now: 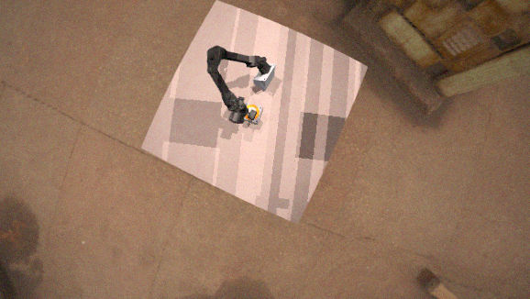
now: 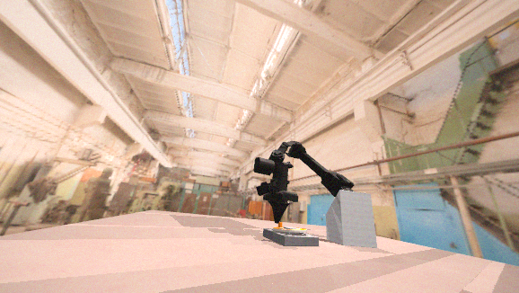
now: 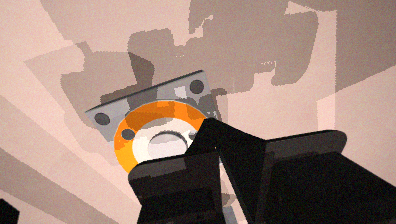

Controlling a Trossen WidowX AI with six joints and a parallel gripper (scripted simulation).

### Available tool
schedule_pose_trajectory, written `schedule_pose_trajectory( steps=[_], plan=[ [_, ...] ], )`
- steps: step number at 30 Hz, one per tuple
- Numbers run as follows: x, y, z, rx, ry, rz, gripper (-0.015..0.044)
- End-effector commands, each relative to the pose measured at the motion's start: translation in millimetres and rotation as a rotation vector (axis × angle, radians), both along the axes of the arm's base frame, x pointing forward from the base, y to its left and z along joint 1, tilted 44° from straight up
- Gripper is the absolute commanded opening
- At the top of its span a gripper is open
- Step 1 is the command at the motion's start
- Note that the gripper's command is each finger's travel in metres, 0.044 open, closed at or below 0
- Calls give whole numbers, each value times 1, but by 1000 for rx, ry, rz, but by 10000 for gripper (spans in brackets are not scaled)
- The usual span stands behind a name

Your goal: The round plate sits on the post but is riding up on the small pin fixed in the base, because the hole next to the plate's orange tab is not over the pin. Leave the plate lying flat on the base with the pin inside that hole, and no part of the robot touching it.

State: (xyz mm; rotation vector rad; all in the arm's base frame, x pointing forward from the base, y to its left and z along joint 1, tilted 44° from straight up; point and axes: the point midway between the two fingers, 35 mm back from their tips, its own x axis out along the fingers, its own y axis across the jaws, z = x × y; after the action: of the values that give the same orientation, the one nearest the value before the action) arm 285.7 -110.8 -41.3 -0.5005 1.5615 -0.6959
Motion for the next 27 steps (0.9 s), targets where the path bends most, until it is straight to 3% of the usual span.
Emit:
schedule_pose_trajectory(
  steps=[1, 27],
  plan=[
    [-8, -2, -1, -1, 18, -4, 0],
    [-21, -2, 3, -1, 18, -4, 0]
  ],
)
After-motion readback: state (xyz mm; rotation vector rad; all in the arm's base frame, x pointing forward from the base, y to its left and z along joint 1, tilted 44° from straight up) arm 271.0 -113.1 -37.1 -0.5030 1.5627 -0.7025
